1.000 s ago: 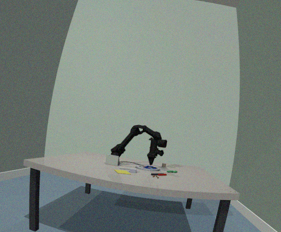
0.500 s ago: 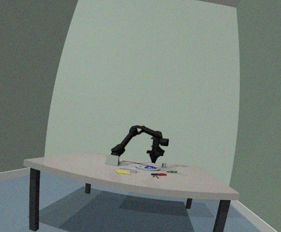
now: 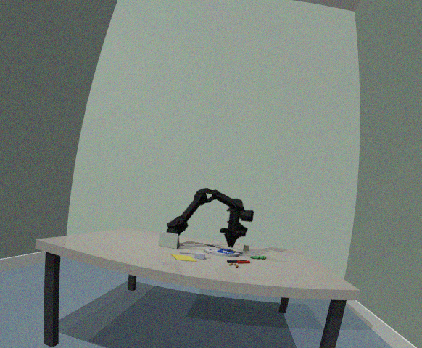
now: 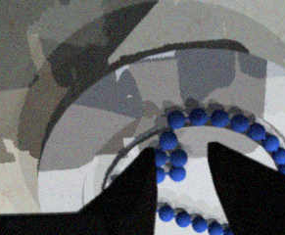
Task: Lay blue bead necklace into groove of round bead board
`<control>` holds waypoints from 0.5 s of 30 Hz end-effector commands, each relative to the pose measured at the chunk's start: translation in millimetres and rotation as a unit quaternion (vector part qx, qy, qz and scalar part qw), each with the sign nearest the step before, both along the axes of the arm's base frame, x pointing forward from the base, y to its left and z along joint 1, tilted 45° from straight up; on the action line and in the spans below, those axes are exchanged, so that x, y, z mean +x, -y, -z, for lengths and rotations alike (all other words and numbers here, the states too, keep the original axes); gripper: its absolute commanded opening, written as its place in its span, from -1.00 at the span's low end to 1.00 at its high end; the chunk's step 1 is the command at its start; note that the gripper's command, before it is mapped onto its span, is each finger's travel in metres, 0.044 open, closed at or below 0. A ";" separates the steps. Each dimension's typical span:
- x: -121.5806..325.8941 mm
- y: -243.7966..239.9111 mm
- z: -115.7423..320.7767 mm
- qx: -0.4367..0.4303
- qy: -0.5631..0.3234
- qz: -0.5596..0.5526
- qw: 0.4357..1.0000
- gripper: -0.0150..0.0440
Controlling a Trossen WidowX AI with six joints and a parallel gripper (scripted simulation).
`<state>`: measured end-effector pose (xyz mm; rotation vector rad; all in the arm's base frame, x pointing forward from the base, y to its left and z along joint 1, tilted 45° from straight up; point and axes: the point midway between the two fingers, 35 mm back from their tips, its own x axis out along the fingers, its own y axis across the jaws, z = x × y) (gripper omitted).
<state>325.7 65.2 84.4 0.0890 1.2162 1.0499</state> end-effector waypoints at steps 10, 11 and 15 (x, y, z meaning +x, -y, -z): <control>-5.3 -16.7 14.6 0.006 -0.008 -0.002 1.000 -0.08; -5.5 -17.3 15.2 0.006 -0.008 -0.002 1.000 -0.08; -5.5 -17.5 15.4 0.006 -0.008 -0.002 1.000 -0.08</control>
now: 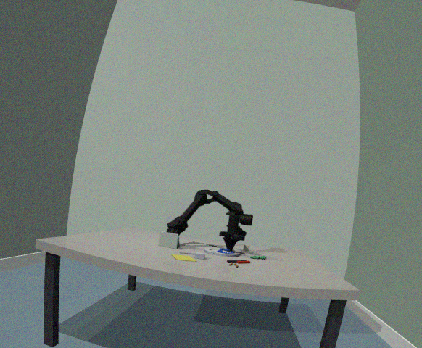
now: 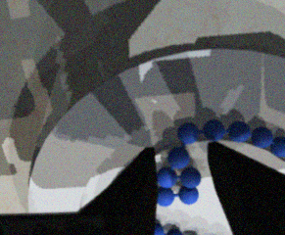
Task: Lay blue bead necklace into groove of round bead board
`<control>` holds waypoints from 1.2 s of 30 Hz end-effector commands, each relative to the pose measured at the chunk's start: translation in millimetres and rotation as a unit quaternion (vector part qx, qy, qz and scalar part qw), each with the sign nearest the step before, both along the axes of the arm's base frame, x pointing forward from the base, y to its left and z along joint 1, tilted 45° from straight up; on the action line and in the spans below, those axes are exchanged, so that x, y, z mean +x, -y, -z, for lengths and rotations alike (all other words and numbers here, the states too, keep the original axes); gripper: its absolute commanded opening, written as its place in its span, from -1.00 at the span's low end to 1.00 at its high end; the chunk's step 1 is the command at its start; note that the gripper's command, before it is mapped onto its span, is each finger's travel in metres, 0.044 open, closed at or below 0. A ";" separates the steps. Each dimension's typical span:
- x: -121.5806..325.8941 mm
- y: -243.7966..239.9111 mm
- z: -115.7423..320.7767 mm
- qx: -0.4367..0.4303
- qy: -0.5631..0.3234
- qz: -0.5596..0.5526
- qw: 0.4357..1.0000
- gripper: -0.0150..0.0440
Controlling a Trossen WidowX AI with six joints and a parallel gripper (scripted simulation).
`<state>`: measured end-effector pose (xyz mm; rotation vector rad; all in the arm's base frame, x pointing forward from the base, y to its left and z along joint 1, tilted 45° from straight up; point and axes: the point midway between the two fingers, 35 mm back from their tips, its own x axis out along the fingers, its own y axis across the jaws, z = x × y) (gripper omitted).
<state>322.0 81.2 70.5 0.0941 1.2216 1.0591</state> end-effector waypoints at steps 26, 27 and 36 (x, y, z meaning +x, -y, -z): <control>0.0 0.0 0.0 0.000 0.000 0.000 1.000 -0.49; 0.0 0.0 0.0 0.000 0.000 0.000 1.000 -0.49; -0.5 1.3 -1.4 0.001 -0.001 0.000 1.000 -0.49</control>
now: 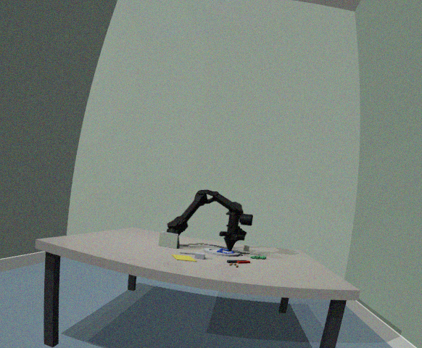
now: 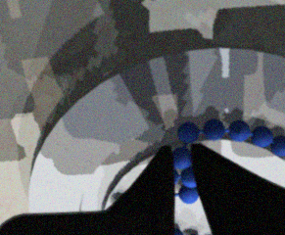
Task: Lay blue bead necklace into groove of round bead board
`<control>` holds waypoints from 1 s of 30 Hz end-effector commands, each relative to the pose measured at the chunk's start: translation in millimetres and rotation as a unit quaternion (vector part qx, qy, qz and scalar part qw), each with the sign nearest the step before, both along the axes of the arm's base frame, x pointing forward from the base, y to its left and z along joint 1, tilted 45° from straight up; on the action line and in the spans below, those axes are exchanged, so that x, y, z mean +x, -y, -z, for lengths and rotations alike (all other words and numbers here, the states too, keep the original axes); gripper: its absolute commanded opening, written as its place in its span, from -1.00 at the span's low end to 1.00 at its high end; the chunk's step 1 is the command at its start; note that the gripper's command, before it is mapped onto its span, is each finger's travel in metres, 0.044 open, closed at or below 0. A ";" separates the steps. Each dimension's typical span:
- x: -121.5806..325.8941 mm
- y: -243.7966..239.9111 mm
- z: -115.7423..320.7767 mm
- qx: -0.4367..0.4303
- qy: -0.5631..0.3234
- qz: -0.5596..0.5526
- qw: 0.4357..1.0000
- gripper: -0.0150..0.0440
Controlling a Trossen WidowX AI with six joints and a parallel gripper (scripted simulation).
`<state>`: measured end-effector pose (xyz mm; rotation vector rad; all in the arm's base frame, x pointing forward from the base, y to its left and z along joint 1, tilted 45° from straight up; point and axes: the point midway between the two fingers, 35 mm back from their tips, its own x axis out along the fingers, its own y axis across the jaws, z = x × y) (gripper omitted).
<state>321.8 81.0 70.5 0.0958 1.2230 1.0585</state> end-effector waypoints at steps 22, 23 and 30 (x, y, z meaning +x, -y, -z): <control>1.2 -9.1 -5.8 0.003 -0.003 0.001 1.000 -0.49; 1.2 -9.1 -5.8 0.003 -0.003 0.001 1.000 -0.49; 3.2 -6.7 -7.7 0.000 0.001 0.000 1.000 0.13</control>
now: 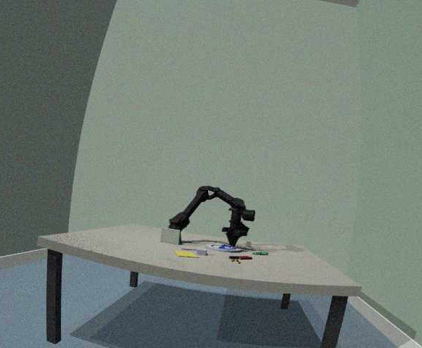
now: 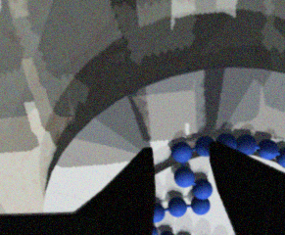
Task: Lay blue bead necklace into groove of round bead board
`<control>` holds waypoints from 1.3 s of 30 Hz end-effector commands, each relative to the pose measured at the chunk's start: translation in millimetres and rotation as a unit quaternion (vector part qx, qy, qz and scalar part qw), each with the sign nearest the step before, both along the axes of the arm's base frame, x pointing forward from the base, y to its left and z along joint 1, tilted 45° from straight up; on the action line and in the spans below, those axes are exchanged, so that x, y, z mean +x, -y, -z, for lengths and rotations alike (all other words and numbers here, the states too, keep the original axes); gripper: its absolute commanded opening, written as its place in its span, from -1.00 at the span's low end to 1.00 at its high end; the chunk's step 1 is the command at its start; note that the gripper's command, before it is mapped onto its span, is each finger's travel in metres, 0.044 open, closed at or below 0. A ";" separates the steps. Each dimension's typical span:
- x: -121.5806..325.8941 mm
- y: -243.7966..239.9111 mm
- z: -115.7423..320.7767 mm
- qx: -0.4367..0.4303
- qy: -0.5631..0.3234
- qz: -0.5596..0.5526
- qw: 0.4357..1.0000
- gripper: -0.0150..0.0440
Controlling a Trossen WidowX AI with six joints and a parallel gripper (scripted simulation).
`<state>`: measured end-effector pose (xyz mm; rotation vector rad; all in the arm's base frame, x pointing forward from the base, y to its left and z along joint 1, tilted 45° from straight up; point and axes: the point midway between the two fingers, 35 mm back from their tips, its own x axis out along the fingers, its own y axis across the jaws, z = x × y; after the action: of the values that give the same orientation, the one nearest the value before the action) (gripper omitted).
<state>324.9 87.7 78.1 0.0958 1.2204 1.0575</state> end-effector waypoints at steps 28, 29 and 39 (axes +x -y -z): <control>-1.5 3.7 -3.3 0.003 -0.004 0.000 1.000 1.00; -1.5 3.7 -3.3 0.003 -0.004 0.000 1.000 1.00; -1.9 7.5 -5.4 0.003 0.005 -0.010 1.000 0.82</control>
<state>322.7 83.0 81.2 0.0974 1.2246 1.0649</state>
